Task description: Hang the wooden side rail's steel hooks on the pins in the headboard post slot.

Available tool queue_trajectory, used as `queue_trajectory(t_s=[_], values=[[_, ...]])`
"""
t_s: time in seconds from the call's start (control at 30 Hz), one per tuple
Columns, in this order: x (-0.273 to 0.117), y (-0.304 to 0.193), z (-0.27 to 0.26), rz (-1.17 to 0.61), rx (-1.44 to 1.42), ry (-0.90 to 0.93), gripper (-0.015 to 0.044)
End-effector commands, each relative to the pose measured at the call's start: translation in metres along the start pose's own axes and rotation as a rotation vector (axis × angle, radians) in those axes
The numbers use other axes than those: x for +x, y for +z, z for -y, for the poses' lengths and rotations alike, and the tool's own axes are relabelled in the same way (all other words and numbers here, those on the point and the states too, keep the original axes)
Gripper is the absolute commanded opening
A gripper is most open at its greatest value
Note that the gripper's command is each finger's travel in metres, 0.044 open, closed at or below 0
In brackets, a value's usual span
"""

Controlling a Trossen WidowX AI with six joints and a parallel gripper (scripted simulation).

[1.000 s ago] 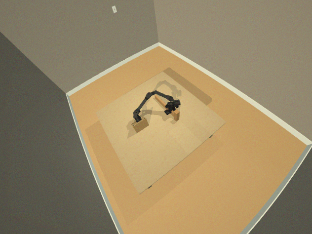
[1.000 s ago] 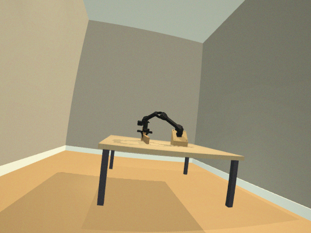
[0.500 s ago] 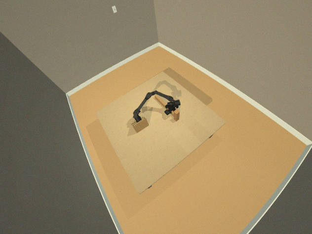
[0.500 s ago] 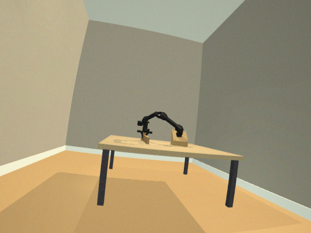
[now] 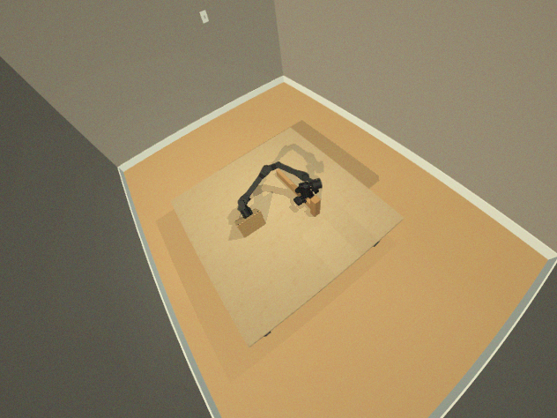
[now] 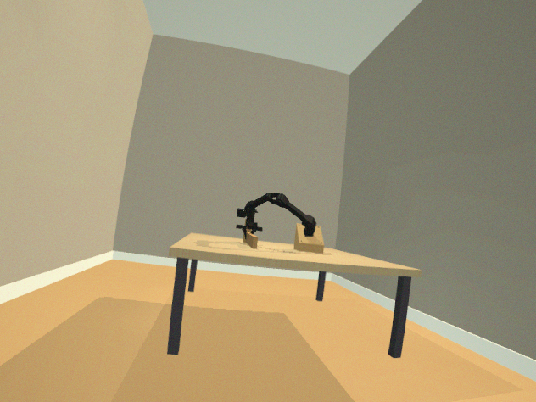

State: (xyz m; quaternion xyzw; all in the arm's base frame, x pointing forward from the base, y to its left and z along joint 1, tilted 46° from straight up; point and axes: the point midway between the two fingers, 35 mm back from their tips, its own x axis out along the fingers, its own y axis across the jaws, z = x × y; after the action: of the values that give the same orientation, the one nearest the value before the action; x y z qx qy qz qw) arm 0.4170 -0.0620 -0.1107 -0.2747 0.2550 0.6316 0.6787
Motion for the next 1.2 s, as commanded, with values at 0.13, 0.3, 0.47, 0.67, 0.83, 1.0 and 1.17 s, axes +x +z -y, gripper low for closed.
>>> queue_trajectory(t_s=[0.13, 0.3, 0.47, 0.67, 0.83, 1.0, 1.17], values=[[0.000, 0.000, 0.000, 0.000, 0.000, -0.001, 0.0026], [0.000, 0.000, 0.000, 0.000, 0.000, -0.001, 0.0158], [0.000, 0.000, 0.000, 0.000, 0.000, -0.001, 0.0289], [-0.023, -0.001, 0.000, -0.005, 0.002, -0.001, 0.0440], [-0.040, 0.000, 0.000, -0.007, 0.004, -0.001, 0.0440], [-0.040, 0.015, 0.000, -0.007, 0.004, -0.001, 0.0440], [-0.040, 0.030, 0.000, -0.006, 0.005, 0.000, 0.0440]])
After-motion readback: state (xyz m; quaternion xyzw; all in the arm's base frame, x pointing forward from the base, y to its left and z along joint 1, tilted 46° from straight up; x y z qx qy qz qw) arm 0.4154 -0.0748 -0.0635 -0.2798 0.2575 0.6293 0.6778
